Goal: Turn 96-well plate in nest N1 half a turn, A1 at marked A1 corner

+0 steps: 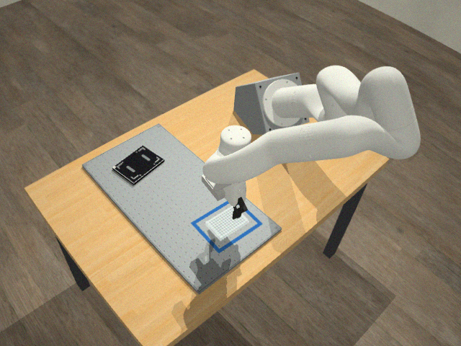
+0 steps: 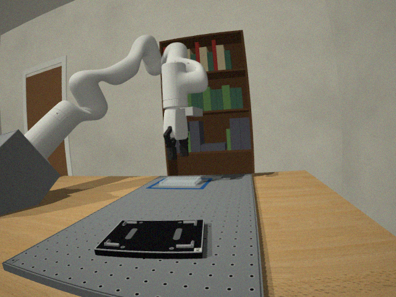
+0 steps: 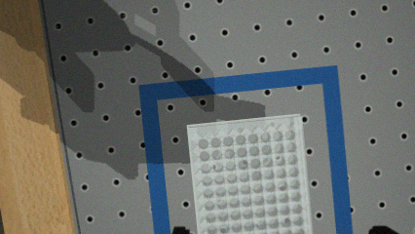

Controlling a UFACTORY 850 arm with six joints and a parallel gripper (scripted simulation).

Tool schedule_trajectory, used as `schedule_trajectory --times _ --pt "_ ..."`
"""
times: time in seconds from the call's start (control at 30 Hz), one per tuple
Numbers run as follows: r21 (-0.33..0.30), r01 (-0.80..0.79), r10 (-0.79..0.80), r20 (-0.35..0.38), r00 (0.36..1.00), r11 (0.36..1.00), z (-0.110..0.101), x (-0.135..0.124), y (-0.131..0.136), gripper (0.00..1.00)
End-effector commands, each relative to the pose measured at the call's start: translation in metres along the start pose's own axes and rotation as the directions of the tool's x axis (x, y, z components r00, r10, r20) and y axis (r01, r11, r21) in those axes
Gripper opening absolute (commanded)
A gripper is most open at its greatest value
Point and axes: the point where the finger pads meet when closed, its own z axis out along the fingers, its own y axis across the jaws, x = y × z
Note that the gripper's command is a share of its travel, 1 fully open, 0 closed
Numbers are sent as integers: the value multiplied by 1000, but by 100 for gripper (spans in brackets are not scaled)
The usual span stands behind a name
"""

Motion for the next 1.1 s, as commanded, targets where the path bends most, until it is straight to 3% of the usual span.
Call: schedule_trajectory --times 0.0,0.4,1.07 --pt "6 100 -100 -9 995 995 0 0 0 100" --pt "6 99 -99 -9 995 995 0 0 0 100" --pt "6 100 -99 -9 995 995 30 1 0 100"
